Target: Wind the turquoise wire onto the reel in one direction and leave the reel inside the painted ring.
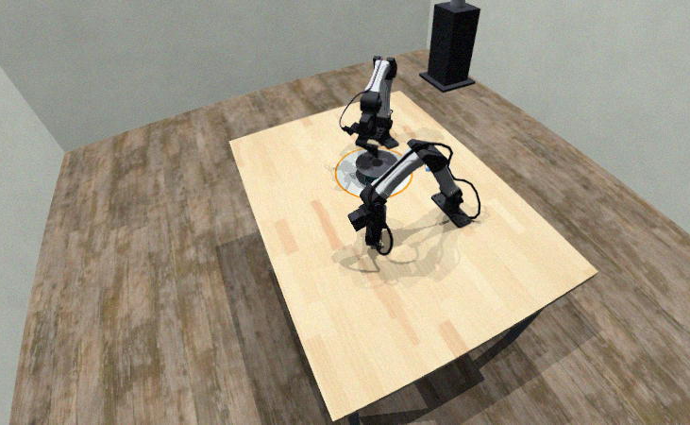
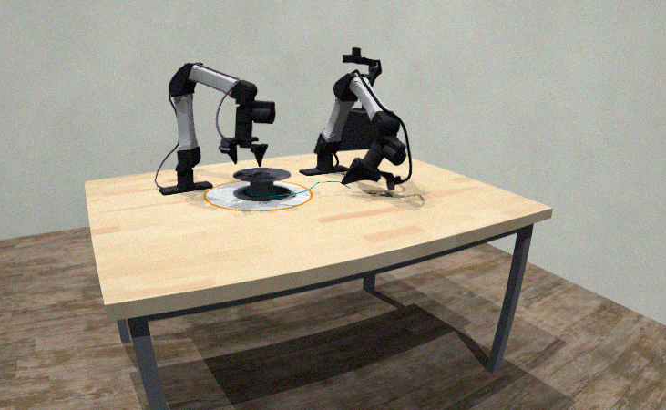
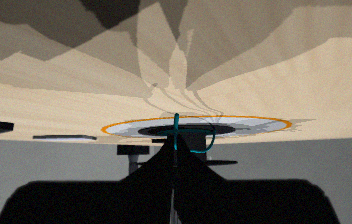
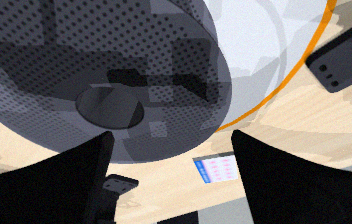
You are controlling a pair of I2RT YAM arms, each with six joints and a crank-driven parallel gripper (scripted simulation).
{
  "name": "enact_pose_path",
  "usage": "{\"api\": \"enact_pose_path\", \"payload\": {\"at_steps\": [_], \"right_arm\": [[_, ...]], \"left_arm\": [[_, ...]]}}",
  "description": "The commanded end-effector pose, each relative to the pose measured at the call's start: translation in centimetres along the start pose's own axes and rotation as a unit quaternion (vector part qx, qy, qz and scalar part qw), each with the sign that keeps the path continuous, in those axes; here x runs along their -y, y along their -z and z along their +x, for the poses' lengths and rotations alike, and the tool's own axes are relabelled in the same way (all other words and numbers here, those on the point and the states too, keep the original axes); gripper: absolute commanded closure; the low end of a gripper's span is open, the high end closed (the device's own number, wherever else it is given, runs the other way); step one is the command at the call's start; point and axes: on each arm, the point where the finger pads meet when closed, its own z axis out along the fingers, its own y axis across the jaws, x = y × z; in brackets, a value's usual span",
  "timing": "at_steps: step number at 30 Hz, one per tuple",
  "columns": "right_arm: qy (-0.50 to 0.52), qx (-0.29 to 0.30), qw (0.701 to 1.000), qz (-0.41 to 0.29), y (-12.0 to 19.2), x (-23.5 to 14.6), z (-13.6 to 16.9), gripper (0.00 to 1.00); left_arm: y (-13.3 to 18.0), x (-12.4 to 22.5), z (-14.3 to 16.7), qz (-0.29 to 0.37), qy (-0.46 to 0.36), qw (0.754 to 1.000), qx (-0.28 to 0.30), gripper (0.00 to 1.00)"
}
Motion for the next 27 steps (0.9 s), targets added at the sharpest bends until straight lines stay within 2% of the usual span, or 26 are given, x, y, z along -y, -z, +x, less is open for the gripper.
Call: {"api": "enact_pose_path", "payload": {"at_steps": [1, 7, 13, 15, 16, 18, 27], "right_arm": [[0.173, 0.001, 0.985, -0.011, 0.3, -1.6, -1.2, 0.00], [0.327, 0.008, 0.945, -0.008, 0.0, -3.1, -3.8, 0.00], [0.474, 0.011, 0.881, -0.009, -0.1, -3.8, -5.4, 0.00], [0.474, 0.011, 0.881, -0.009, -0.1, -3.8, -5.4, 0.00], [0.536, 0.010, 0.844, -0.010, -0.1, -3.8, -5.3, 0.00], [0.581, 0.006, 0.814, -0.010, -0.1, -3.8, -5.3, 0.00], [0.586, 0.006, 0.810, -0.010, -0.2, -3.8, -5.4, 0.00]], "left_arm": [[1.1, 0.4, 0.2, 0.015, -0.003, 1.000, 0.006, 1.00], [0.9, 0.2, 0.3, 0.015, -0.003, 1.000, 0.006, 1.00], [0.7, 0.0, 0.4, 0.015, -0.003, 1.000, 0.006, 1.00], [0.7, 0.0, 0.4, 0.015, -0.003, 1.000, 0.006, 1.00], [0.8, 0.0, 0.4, 0.015, -0.004, 1.000, 0.006, 1.00], [0.8, 0.0, 0.4, 0.015, -0.004, 1.000, 0.006, 1.00], [0.9, 0.0, 0.4, 0.015, -0.004, 1.000, 0.006, 1.00]]}}
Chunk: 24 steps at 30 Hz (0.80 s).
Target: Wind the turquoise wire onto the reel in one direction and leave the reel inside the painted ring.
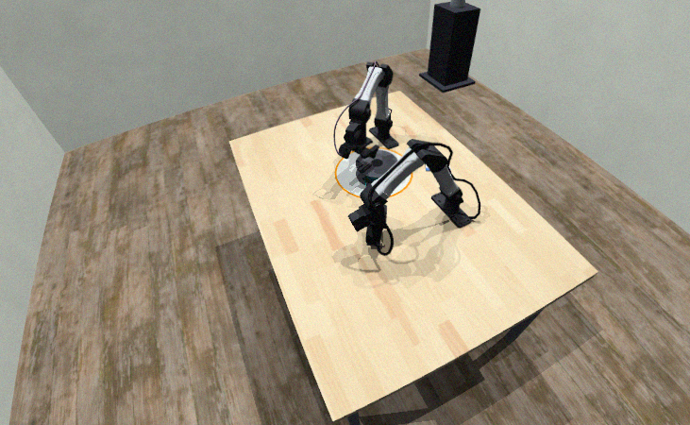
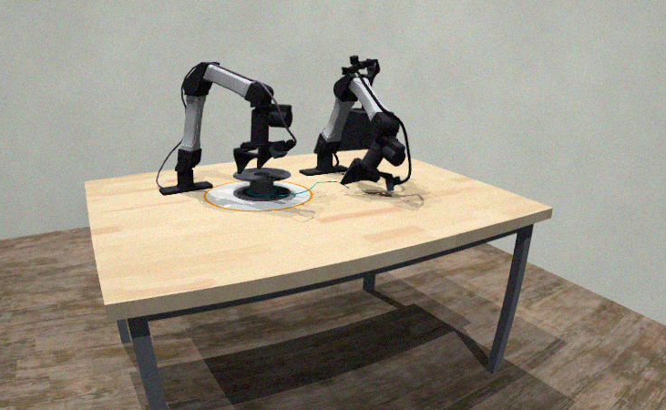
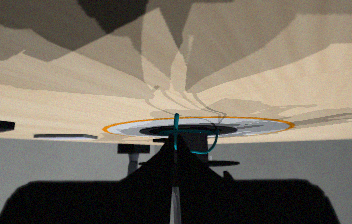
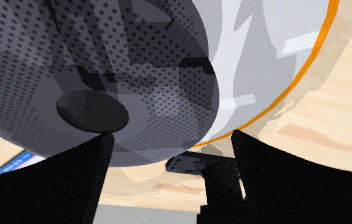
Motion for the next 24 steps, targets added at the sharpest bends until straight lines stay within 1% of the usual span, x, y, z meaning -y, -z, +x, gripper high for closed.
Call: {"api": "enact_pose_path", "payload": {"at_steps": [1, 15, 20, 22, 24], "right_arm": [[0.024, 0.003, 1.000, -0.008, 0.4, -0.1, -0.7, 0.00], [0.024, 0.003, 1.000, -0.008, 0.2, -0.1, -0.7, 0.00], [0.024, 0.003, 1.000, -0.008, -2.1, -0.1, -0.7, 0.00], [0.024, 0.003, 1.000, -0.008, -2.1, -0.1, -0.7, 0.00], [0.024, 0.003, 1.000, -0.008, -3.1, -0.1, -0.7, 0.00]], "left_arm": [[1.1, 0.2, 0.3, 0.019, -0.005, 1.000, 0.008, 1.00], [1.3, 0.2, 0.3, 0.019, -0.005, 1.000, 0.008, 1.00], [1.3, 0.2, 0.3, 0.019, -0.005, 1.000, 0.008, 1.00], [1.3, 0.2, 0.3, 0.019, -0.005, 1.000, 0.008, 1.00], [1.3, 0.2, 0.3, 0.019, -0.005, 1.000, 0.008, 1.00]]}}
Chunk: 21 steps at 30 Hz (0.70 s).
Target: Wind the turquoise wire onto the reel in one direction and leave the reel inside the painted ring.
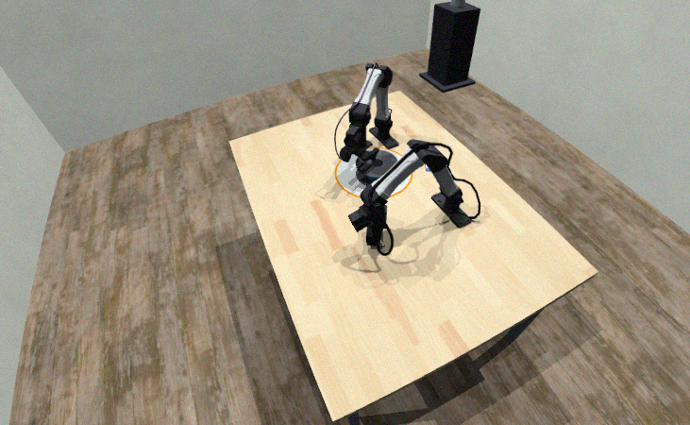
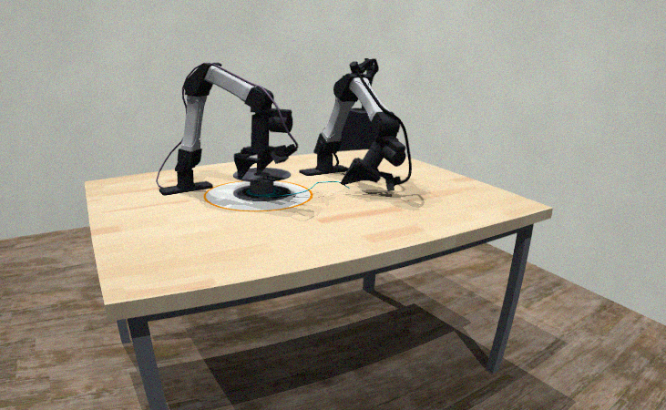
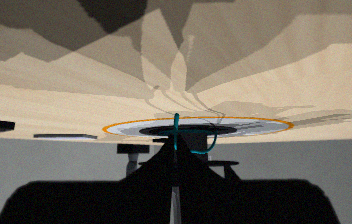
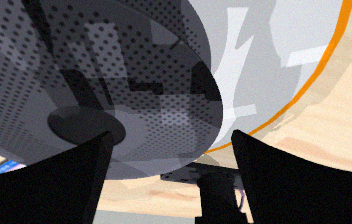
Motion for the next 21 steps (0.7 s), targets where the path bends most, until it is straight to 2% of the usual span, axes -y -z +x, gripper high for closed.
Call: {"api": "enact_pose_path", "payload": {"at_steps": [1, 5, 15, 21], "right_arm": [[0.003, 0.002, 1.000, -0.004, -1.93, -0.07, -0.52, 0.00], [0.003, 0.002, 1.000, -0.004, -2.57, -0.08, -0.58, 0.00], [0.003, 0.002, 1.000, -0.004, -1.93, -0.05, -0.55, 0.00], [0.003, 0.002, 1.000, -0.004, -1.93, -0.05, -0.55, 0.10]], "left_arm": [[1.29, 0.23, 0.38, 0.018, -0.006, 1.000, 0.008, 1.00], [1.32, 0.24, 0.41, 0.018, -0.006, 1.000, 0.008, 1.00], [1.37, 0.25, 0.47, 0.018, -0.006, 1.000, 0.008, 1.00], [1.84, 0.19, -0.26, 0.018, -0.005, 1.000, 0.018, 1.00]]}}
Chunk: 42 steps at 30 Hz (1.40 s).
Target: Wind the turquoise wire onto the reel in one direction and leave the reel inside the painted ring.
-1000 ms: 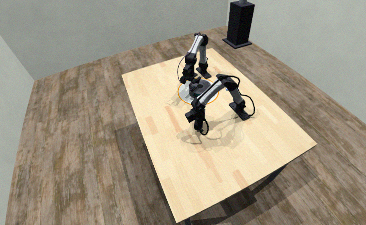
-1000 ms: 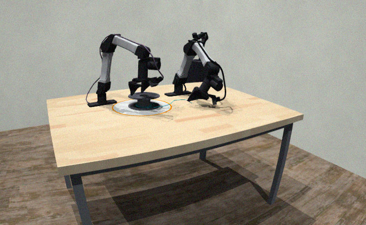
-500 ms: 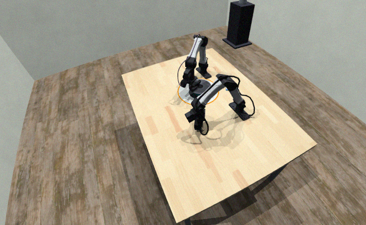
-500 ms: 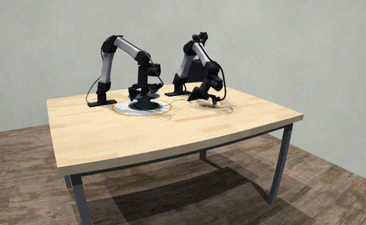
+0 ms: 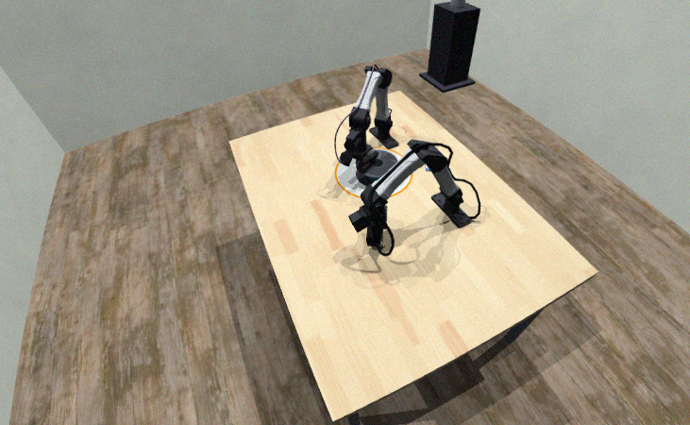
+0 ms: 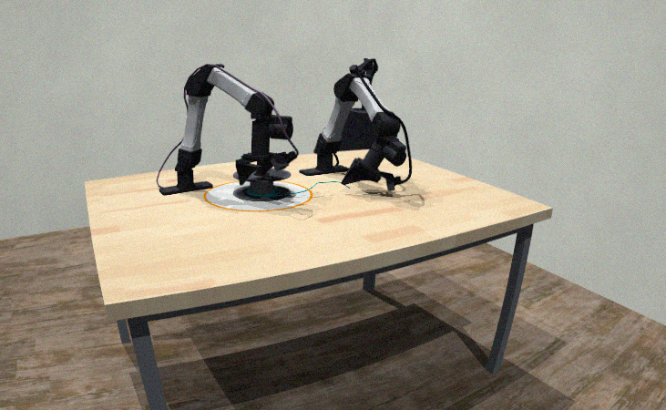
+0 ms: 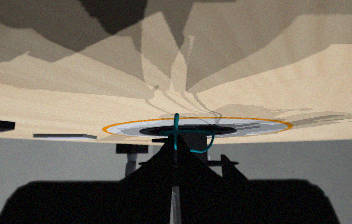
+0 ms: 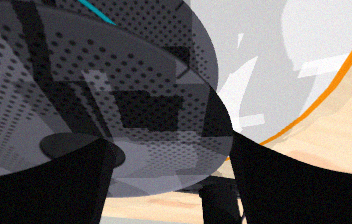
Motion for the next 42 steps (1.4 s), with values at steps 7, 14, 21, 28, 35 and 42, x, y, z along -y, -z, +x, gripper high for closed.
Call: {"api": "enact_pose_path", "payload": {"at_steps": [7, 14, 21, 28, 35, 42], "right_arm": [[0.002, 0.006, 1.000, 0.000, 0.1, 0.2, -0.5, 0.22], [-0.011, 0.006, 1.000, 0.000, -0.5, -0.1, -0.4, 0.25], [-0.248, 0.006, 0.969, -0.002, -0.5, -0.4, 4.2, 0.25], [-0.386, 0.012, 0.922, -0.007, -0.5, -3.2, 8.0, 0.25], [-0.567, 0.005, 0.824, -0.009, -0.5, -5.5, 7.5, 0.25], [-0.658, 0.004, 0.753, -0.004, -0.5, -4.3, 6.5, 0.25]], "left_arm": [[2.3, 0.4, -0.9, 0.017, -0.006, 1.000, 0.022, 1.00], [2.2, 0.5, -1.2, 0.017, -0.004, 0.999, 0.027, 1.00], [0.6, 0.7, 1.1, 0.018, -0.004, 1.000, 0.005, 1.00], [-0.8, 1.0, 3.8, 0.012, -0.018, 1.000, -0.004, 1.00], [0.1, 1.2, 3.1, -0.010, -0.059, 0.998, -0.016, 1.00], [-0.3, 0.6, 2.0, 0.007, -0.032, 0.999, -0.033, 1.00]]}}
